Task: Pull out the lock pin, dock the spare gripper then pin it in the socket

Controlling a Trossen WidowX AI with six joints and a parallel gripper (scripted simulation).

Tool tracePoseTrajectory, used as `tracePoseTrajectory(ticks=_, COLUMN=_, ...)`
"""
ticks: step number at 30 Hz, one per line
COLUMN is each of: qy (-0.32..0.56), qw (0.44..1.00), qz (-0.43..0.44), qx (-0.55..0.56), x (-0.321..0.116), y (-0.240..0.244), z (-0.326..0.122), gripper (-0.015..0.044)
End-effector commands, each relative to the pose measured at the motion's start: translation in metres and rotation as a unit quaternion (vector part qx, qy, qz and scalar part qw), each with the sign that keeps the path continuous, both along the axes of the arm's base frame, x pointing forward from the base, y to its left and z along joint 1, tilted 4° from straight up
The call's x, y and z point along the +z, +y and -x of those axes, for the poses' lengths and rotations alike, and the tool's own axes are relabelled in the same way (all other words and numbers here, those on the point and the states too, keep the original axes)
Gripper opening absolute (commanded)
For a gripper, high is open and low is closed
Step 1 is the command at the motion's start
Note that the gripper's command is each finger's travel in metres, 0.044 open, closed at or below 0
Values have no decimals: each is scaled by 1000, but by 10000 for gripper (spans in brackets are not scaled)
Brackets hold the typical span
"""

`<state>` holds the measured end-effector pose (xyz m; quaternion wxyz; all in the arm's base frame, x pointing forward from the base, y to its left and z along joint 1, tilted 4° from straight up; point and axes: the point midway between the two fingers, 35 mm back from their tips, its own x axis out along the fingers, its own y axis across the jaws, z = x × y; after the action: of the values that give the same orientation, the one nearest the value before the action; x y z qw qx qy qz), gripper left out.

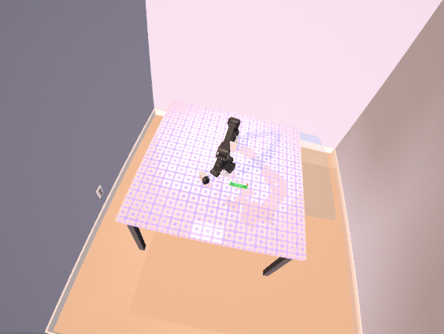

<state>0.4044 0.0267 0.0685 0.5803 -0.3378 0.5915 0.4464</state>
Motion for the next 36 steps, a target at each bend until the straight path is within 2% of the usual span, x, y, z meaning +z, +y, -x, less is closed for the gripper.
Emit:
tracePoseTrajectory(ticks=1, qy=-19, qw=993, qz=42, qx=-105, x=-1, y=-72, z=-12, gripper=440)
tracePoseTrajectory(ticks=3, qy=-25, qw=985, qz=62, qx=-156, x=-3, y=-107, z=-11, gripper=440)
tracePoseTrajectory(ticks=5, qy=-26, qw=983, qz=67, qx=-168, x=-4, y=-116, z=-10, gripper=440)
tracePoseTrajectory(ticks=11, qy=-26, qw=983, qz=67, qx=-168, x=-11, y=-116, z=-11, gripper=440)
tracePoseTrajectory(ticks=20, qy=-25, qw=983, qz=68, qx=-167, x=-71, y=-113, z=-13, gripper=440)
tracePoseTrajectory(ticks=36, qy=-25, qw=983, qz=68, qx=-167, x=-93, y=-113, z=-13, gripper=440)
